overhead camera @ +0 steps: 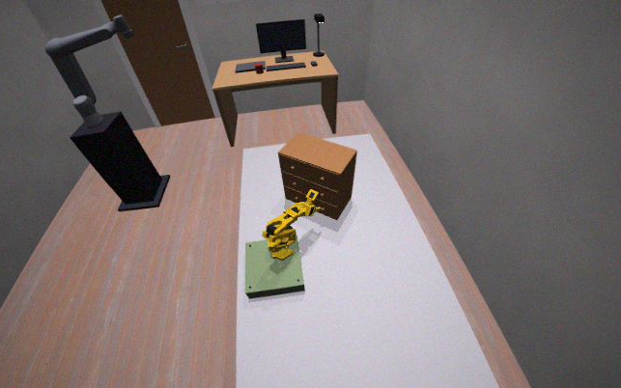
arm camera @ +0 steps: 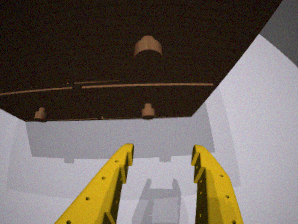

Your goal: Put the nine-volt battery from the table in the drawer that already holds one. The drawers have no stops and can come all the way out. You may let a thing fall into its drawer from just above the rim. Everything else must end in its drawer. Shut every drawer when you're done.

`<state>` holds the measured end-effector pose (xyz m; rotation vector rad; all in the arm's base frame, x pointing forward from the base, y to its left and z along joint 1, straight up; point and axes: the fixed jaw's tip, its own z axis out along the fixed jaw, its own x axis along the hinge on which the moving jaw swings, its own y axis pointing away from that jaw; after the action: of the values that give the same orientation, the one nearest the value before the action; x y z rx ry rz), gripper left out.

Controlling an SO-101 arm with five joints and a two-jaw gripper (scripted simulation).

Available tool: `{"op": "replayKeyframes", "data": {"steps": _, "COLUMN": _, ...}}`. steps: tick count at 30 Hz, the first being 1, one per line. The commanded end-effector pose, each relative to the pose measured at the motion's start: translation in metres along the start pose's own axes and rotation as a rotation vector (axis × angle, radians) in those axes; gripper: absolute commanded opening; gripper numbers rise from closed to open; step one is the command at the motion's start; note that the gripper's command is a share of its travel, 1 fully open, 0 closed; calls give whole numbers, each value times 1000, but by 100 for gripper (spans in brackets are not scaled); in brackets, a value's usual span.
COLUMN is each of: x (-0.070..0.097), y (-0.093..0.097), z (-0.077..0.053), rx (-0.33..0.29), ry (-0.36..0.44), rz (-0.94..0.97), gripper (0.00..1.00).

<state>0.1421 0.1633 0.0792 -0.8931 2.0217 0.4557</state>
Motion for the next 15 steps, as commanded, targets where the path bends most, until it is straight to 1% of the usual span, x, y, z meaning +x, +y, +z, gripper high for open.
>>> {"op": "replayKeyframes", "data": {"steps": 1, "x": 5, "y": -2, "z": -5, "rx": 7, "ry": 57, "rz": -5, "gripper": 21}}
{"op": "replayKeyframes", "data": {"steps": 6, "x": 15, "y": -2, "z": -11, "rx": 7, "ry": 142, "rz": -8, "gripper": 21}}
{"op": "replayKeyframes", "data": {"steps": 8, "x": 15, "y": -2, "z": -11, "rx": 7, "ry": 142, "rz": -8, "gripper": 21}}
{"op": "replayKeyframes", "data": {"steps": 15, "x": 30, "y": -3, "z": -22, "rx": 6, "ry": 261, "rz": -11, "gripper": 21}}
